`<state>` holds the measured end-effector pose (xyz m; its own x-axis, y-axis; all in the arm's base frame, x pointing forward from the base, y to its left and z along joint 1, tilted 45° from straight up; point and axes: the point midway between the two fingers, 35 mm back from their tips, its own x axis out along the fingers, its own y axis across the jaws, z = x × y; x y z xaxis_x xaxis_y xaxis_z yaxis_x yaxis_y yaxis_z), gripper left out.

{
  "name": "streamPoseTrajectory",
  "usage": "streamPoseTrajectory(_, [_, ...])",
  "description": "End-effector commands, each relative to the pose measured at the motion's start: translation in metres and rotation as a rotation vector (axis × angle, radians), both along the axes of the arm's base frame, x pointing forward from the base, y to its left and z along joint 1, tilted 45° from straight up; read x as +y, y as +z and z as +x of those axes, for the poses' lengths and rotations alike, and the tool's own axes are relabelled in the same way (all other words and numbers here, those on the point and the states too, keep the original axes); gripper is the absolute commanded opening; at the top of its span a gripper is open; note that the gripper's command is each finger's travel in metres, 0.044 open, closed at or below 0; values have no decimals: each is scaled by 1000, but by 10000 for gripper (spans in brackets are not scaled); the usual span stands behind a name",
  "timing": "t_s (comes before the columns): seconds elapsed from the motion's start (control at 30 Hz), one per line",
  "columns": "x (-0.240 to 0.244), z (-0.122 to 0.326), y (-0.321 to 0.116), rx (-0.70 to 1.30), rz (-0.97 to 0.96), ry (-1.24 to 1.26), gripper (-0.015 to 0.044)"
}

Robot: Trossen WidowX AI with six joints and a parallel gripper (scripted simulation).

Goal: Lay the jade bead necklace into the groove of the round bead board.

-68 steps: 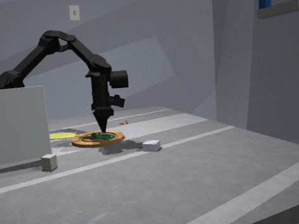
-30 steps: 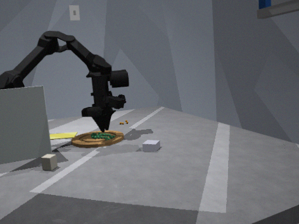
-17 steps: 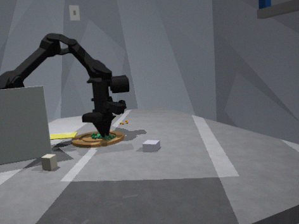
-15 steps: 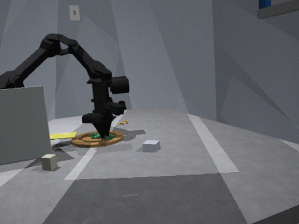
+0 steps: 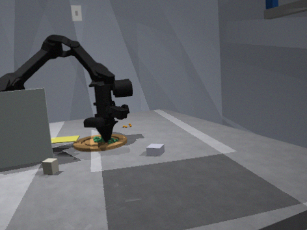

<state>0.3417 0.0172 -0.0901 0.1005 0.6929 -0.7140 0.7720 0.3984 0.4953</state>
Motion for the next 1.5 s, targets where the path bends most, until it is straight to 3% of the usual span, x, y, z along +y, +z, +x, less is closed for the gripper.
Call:
streamPoseTrajectory(0.0, [0, 0, 0, 0, 0, 0, 0])
streamPoseTrajectory(1.0, [-4, -3, 4, 7, 8, -5, 0])
streamPoseTrajectory(1.47, [-15, -25, -9, 8, 7, -5, 0])
